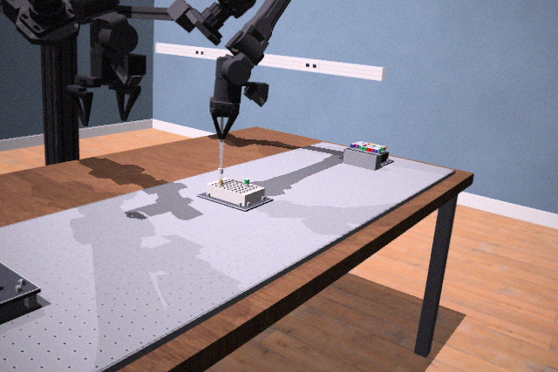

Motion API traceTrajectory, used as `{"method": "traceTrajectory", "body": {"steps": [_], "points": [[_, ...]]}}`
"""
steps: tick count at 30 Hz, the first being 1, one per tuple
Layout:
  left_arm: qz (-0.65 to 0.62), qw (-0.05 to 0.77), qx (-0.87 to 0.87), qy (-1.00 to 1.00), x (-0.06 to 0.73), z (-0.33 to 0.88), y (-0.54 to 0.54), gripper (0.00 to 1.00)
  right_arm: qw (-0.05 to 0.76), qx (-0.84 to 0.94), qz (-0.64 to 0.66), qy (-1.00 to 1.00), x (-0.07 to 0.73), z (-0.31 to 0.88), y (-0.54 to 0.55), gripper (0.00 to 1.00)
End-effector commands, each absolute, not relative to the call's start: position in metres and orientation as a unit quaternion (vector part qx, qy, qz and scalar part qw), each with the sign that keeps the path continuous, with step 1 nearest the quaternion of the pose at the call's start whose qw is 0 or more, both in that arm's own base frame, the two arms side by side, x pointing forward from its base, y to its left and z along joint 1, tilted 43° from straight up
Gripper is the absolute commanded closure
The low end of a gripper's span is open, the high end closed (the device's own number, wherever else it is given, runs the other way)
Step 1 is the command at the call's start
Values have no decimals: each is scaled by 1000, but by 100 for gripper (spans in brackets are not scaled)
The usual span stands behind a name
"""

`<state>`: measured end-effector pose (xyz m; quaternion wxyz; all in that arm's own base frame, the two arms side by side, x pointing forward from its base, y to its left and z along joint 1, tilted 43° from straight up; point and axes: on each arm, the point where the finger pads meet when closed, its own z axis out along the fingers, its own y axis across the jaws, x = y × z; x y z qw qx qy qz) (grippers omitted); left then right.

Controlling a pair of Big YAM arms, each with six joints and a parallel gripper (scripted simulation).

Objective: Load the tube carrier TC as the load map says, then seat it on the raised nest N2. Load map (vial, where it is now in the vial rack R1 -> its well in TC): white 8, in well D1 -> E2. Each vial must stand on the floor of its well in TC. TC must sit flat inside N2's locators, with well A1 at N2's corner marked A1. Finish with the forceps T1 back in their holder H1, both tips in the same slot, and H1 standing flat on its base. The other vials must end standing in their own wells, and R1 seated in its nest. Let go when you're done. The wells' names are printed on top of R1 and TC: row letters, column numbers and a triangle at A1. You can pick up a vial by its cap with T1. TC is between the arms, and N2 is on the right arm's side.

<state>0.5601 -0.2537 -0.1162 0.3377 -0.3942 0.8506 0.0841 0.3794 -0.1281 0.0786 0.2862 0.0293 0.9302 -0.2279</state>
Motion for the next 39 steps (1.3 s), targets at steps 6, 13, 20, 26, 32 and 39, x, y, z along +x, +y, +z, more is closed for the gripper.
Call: {"method": "traceTrajectory", "body": {"steps": [6,13,20,26,32,39], "points": [[79,342,-402,846,569,-105,-244,91,292,23,-229,928,383,84,-127,0],[77,343,-403,845,571,-102,-244,91,292,23,-229,928,383,84,-127,0],[77,343,-403,845,571,-103,-244,91,292,23,-229,928,383,84,-127,0],[77,343,-403,845,570,-102,-243,91,292,23,-229,928,383,84,-127,0],[77,343,-403,845,571,-103,-244,91,292,23,-229,928,383,84,-127,0],[78,342,-402,846,571,-106,-243,91,292,23,-229,928,383,84,-127,0]]}}
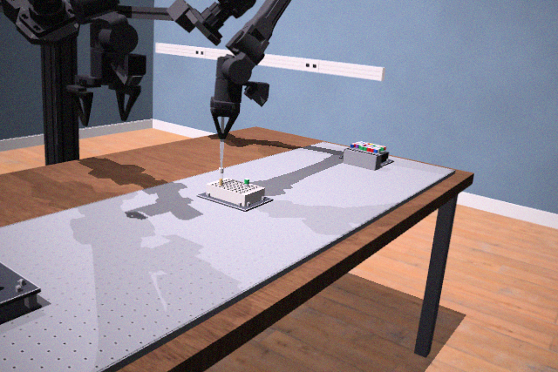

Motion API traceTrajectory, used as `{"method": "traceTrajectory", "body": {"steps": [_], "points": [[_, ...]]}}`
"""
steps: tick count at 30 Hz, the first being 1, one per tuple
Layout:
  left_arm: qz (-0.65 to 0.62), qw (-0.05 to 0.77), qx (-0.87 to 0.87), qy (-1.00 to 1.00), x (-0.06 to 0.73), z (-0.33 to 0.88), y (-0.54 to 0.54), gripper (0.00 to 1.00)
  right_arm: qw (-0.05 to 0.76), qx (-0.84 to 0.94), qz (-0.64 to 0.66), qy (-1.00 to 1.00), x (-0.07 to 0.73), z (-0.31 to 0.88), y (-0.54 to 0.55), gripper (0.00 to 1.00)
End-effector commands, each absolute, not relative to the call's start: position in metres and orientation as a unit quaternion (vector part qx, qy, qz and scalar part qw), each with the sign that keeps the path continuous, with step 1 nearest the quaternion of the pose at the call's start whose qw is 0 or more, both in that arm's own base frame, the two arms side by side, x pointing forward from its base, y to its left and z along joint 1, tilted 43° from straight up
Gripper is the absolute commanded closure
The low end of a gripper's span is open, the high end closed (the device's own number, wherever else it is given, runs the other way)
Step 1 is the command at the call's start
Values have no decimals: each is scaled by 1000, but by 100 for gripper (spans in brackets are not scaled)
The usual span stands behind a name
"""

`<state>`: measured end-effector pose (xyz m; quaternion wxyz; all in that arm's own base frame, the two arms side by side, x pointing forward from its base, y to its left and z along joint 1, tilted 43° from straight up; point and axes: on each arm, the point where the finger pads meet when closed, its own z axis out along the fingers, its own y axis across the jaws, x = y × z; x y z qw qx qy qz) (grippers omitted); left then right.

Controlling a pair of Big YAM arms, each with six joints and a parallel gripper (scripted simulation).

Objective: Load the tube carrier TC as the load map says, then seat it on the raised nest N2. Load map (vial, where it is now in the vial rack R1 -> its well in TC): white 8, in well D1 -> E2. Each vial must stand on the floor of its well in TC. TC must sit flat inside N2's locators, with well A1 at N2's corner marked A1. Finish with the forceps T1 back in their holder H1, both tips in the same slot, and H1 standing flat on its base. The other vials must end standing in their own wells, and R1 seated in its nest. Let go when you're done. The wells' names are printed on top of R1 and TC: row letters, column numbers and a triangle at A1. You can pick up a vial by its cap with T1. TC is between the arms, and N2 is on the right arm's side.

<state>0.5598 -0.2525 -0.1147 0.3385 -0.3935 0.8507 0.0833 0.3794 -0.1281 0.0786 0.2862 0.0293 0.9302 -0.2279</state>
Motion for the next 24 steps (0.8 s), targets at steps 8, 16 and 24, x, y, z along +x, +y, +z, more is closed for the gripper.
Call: {"method": "traceTrajectory", "body": {"steps": [8,16,24], "points": [[82,339,-401,847,569,-113,-241,91,292,23,-229,928,383,84,-127,0],[89,335,-398,849,565,-124,-237,91,292,23,-229,928,383,84,-127,0],[89,335,-398,849,567,-125,-237,91,292,23,-229,928,383,84,-127,0]]}}
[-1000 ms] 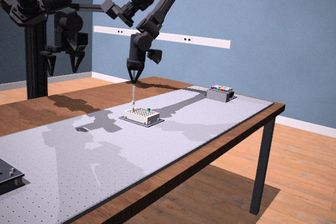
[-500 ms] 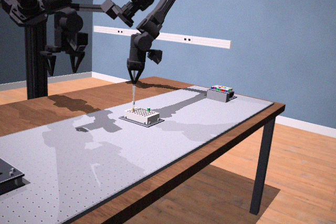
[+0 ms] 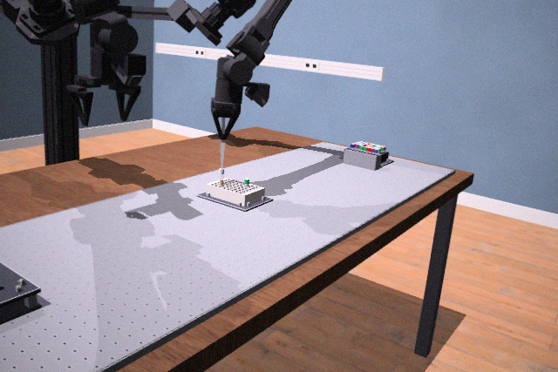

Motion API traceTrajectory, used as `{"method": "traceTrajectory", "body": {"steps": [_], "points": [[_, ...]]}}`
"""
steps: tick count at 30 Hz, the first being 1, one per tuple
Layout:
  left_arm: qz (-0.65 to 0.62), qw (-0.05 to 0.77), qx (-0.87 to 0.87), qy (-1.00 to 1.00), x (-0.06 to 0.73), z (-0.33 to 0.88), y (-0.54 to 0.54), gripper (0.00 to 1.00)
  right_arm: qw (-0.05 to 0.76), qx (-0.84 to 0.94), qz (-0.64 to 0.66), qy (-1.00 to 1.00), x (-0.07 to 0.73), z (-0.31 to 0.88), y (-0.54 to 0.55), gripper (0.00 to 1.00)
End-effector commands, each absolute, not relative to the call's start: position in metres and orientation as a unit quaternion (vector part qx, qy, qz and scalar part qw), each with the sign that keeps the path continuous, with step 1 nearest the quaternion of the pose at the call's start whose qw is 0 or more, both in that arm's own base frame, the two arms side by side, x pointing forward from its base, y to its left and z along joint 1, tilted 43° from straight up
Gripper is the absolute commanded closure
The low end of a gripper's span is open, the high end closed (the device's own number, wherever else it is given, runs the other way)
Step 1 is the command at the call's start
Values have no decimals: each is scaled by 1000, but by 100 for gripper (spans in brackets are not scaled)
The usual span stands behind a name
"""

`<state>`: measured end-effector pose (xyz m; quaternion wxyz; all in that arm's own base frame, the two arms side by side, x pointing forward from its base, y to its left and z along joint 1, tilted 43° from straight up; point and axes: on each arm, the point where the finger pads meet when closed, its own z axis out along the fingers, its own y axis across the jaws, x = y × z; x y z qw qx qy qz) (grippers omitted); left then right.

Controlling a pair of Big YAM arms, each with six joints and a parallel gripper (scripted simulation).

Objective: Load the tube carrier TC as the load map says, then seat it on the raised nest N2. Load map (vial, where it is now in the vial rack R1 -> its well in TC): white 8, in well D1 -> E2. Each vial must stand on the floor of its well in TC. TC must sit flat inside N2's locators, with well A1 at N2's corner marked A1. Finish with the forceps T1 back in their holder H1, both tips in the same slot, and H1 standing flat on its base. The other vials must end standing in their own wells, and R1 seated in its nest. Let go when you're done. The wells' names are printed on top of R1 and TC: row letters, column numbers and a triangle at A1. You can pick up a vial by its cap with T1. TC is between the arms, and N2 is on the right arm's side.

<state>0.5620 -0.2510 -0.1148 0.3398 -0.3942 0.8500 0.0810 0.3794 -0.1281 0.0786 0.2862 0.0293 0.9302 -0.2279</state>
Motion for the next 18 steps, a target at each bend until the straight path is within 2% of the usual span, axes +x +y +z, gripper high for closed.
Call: {"method": "traceTrajectory", "body": {"steps": [1,18], "points": [[89,336,-398,849,567,-125,-237,91,292,23,-229,928,383,84,-127,0],[88,336,-399,849,567,-128,-236,91,292,23,-229,928,383,84,-127,0]]}}
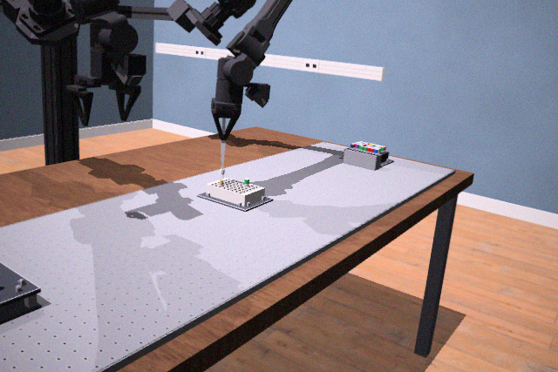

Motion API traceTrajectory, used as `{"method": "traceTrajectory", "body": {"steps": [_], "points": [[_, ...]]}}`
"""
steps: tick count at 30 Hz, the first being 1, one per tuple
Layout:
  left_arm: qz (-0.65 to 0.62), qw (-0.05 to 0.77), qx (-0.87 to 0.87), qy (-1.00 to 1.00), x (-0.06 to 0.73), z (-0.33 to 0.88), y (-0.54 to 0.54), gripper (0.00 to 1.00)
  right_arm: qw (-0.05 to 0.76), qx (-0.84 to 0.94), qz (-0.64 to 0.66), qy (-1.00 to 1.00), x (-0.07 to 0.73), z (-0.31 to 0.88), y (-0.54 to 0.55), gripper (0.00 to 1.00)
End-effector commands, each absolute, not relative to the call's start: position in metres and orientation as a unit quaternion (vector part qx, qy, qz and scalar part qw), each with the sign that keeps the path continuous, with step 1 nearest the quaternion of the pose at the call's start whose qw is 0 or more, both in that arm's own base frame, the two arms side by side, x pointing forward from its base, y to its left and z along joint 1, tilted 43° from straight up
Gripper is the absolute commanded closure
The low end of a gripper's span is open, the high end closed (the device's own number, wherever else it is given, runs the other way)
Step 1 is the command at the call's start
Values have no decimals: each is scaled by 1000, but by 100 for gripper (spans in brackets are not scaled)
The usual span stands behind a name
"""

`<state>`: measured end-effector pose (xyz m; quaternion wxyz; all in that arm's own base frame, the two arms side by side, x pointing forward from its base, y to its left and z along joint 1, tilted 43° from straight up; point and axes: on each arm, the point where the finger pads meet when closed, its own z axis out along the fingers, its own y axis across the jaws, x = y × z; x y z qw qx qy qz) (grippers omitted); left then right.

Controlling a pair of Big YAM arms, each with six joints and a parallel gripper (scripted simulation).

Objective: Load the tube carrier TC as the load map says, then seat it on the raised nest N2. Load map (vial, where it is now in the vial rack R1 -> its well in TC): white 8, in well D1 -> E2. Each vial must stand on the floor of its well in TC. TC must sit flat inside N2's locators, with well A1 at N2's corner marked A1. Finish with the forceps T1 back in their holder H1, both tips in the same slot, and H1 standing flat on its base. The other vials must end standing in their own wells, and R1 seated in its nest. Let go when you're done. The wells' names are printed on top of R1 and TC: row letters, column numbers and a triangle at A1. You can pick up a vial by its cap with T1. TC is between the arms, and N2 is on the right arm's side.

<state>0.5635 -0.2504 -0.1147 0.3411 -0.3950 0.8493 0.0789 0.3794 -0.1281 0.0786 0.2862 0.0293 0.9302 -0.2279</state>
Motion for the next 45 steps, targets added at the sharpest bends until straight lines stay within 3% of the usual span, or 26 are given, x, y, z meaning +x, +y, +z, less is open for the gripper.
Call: {"method": "traceTrajectory", "body": {"steps": [1,45], "points": [[88,336,-399,849,567,-128,-236,91,292,23,-229,928,383,84,-127,0],[88,336,-399,849,566,-138,-233,91,292,23,-229,928,383,84,-127,0]]}}
